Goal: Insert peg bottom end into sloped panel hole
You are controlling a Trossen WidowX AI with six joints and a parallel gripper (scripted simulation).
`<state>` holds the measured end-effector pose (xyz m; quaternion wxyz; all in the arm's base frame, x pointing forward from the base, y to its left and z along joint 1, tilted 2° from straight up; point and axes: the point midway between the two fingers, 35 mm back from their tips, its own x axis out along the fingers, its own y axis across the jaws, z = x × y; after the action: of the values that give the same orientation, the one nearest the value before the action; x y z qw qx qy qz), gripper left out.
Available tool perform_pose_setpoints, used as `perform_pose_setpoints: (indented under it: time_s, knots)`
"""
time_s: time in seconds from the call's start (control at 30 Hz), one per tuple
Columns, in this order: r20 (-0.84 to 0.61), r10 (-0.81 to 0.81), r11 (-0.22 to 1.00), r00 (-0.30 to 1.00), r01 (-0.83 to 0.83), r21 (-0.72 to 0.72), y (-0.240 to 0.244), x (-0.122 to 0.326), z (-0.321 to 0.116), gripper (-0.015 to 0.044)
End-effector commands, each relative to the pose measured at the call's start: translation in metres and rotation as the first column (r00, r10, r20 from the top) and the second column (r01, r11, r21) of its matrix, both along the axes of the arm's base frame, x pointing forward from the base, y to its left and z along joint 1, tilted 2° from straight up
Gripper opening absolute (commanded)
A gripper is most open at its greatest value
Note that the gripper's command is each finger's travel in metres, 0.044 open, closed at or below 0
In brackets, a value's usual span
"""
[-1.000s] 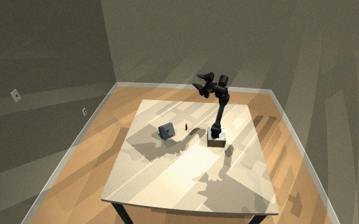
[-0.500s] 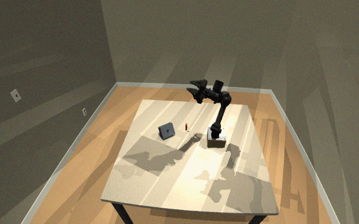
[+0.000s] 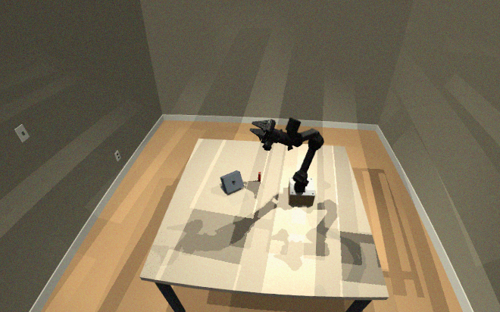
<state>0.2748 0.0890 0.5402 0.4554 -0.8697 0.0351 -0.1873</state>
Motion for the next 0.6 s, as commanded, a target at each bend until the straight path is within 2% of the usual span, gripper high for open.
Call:
perform_pose_setpoints:
  time_s: [0.0, 0.57]
  knots:
    - [-0.037, -0.009, 1.000, 0.999, 0.008, -0.025, 0.002, 0.018, -0.015, 0.0440]
    - [-0.176, -0.074, 0.996, 0.982, 0.064, -0.064, -0.025, 0.072, -0.066, 0.0440]
